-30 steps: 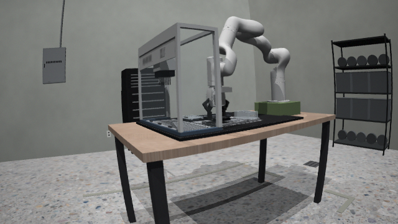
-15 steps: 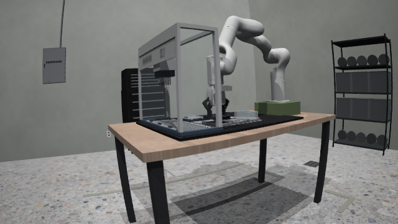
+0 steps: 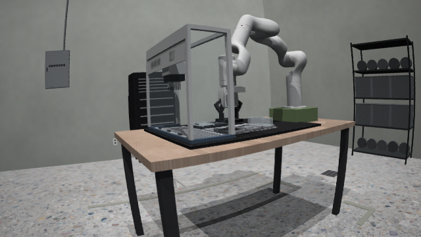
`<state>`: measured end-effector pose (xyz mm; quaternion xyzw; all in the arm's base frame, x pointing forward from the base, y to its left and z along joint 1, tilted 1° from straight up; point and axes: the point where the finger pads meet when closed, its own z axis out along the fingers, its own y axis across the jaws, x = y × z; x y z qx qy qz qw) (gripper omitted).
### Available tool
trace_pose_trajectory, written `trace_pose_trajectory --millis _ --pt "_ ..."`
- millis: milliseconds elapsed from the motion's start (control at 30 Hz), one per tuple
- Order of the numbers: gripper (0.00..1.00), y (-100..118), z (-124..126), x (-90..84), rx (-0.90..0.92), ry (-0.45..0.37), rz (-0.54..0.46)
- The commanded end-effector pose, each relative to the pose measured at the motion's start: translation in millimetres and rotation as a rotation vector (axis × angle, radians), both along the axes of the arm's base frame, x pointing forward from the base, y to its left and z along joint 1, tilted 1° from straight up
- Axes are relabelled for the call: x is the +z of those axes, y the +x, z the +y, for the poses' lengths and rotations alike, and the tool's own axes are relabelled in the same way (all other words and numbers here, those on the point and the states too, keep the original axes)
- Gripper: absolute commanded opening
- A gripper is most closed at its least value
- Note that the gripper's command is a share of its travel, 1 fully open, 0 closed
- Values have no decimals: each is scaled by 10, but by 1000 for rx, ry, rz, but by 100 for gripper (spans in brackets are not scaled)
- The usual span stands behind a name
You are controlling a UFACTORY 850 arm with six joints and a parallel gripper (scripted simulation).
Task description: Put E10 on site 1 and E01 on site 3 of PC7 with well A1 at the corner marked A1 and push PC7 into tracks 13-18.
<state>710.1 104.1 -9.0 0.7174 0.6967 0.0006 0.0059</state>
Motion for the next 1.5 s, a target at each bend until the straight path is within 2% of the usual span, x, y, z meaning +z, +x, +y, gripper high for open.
trace_pose_trajectory --millis 0,1467 --pt "0 9 2 54 0 0 -2" --pt "0 2 7 705 0 0 -2"
